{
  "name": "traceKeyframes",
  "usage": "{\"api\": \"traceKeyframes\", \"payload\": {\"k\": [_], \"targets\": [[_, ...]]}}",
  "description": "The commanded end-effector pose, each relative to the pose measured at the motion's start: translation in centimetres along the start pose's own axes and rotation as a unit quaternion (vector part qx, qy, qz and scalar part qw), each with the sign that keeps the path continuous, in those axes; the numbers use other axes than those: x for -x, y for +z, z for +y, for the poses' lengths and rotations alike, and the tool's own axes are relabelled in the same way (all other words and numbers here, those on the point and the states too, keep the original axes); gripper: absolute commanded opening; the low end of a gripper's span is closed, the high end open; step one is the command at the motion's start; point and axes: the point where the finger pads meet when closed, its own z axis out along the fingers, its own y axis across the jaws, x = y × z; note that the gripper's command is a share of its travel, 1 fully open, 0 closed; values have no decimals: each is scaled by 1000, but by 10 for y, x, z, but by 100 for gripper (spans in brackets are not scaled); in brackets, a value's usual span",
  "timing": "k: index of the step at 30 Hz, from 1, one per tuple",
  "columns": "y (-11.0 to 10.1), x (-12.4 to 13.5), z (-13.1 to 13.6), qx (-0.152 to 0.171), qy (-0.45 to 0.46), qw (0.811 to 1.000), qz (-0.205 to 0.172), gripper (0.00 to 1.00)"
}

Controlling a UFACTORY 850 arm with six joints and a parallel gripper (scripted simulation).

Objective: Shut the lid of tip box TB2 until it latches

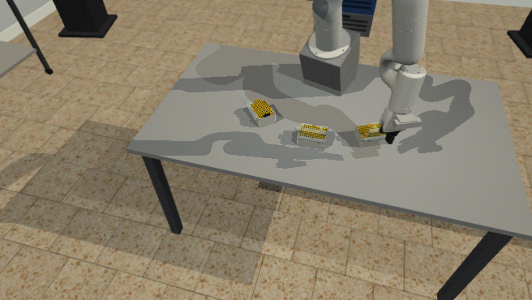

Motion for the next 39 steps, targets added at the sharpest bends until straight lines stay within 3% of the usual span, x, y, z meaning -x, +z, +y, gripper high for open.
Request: {"api": "traceKeyframes", "payload": {"k": [1, 39], "targets": [[0, -1, 0, 0, 0, 1000, 1, 0], [-5, 38, 0, 0, 0, 1000, 1, 0]]}}
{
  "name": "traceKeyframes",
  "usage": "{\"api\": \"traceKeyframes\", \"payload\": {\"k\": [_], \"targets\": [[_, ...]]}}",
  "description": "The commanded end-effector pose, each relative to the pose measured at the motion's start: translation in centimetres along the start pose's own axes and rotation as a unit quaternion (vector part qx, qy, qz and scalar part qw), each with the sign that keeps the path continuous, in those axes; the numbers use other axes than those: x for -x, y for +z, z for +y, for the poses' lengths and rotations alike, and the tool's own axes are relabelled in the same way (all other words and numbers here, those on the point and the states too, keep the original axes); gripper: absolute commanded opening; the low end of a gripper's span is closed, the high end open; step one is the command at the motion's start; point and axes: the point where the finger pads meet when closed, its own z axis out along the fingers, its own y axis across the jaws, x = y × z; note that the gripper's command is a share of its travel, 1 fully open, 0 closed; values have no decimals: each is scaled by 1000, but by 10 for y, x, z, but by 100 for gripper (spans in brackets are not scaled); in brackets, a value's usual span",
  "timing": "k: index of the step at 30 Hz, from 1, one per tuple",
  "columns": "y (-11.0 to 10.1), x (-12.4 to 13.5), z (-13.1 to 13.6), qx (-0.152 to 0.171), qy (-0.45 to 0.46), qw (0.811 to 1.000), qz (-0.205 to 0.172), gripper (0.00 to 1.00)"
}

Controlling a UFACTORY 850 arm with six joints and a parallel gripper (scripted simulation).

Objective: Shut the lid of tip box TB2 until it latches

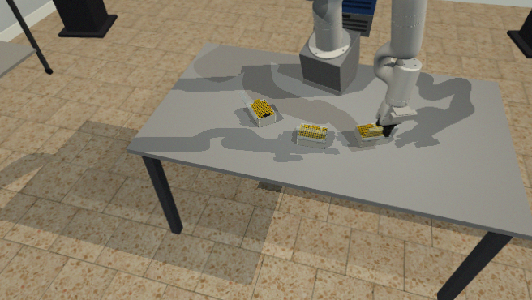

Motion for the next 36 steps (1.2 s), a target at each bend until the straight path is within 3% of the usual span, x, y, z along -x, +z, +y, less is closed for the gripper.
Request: {"api": "traceKeyframes", "payload": {"k": [1, 36], "targets": [[-1, 5, 0, 0, 0, 1000, 1, 0], [-7, 46, 0, 0, 0, 1000, 1, 0]]}}
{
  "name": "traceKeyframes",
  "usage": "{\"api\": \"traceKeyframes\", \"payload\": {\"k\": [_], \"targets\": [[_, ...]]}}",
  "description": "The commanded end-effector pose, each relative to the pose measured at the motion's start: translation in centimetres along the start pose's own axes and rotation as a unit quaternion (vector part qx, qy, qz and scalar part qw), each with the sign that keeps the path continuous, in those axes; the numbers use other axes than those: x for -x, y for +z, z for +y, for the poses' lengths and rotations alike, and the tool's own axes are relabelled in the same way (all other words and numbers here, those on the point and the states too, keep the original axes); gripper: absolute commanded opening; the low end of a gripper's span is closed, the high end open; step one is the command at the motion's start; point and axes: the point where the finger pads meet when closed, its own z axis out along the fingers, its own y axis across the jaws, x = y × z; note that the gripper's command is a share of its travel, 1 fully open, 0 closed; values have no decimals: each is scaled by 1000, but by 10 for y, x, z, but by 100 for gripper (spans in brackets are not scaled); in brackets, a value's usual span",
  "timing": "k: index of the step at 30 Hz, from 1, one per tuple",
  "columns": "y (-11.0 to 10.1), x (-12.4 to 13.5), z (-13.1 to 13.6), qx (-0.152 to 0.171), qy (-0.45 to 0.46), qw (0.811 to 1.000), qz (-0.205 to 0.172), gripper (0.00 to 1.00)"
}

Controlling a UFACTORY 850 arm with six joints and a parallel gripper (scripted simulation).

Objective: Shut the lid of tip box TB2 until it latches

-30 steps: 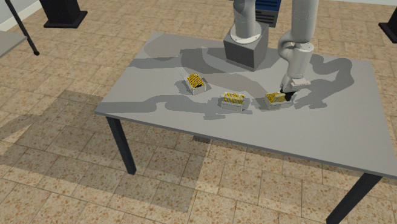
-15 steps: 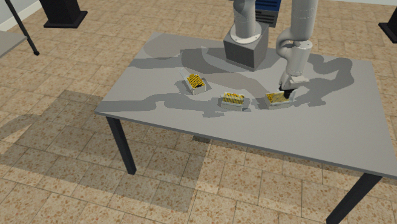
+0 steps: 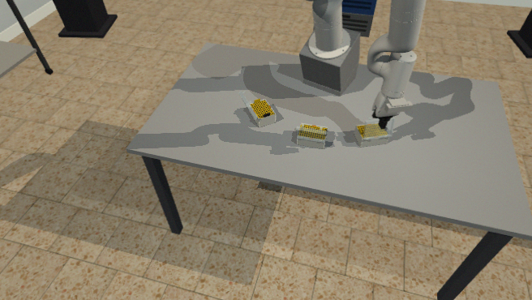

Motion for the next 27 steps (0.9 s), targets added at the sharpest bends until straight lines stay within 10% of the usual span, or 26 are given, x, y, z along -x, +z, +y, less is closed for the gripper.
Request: {"api": "traceKeyframes", "payload": {"k": [1, 27], "targets": [[-1, 5, 0, 0, 0, 1000, 1, 0], [-3, 18, 0, 0, 0, 1000, 1, 0]]}}
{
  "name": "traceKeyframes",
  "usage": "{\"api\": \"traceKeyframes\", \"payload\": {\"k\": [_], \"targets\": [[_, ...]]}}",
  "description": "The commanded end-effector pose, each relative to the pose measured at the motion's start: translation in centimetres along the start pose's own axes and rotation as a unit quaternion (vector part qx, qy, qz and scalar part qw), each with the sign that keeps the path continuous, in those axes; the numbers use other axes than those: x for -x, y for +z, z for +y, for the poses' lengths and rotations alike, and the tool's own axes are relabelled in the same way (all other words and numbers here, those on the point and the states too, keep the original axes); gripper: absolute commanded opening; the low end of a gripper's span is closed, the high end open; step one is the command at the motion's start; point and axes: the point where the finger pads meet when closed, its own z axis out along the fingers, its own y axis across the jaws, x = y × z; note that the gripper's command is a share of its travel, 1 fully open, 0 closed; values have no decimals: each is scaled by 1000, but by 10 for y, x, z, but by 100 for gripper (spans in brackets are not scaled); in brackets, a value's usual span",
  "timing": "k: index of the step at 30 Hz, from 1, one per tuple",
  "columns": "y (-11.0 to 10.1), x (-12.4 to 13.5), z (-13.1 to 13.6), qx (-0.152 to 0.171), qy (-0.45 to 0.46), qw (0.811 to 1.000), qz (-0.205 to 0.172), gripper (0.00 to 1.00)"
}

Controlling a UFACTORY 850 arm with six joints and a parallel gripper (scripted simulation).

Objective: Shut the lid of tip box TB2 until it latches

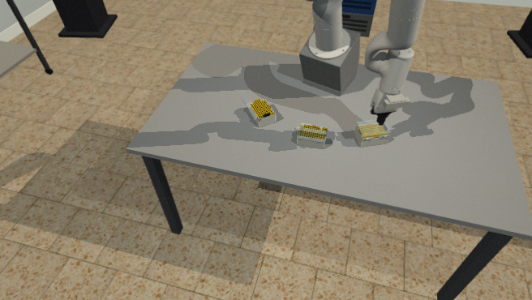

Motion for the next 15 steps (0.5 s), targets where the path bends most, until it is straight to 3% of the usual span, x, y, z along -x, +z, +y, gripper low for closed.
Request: {"api": "traceKeyframes", "payload": {"k": [1, 15], "targets": [[0, -1, 0, 0, 0, 1000, 1, 0], [-16, 0, 0, 0, 0, 1000, 1, 0]]}}
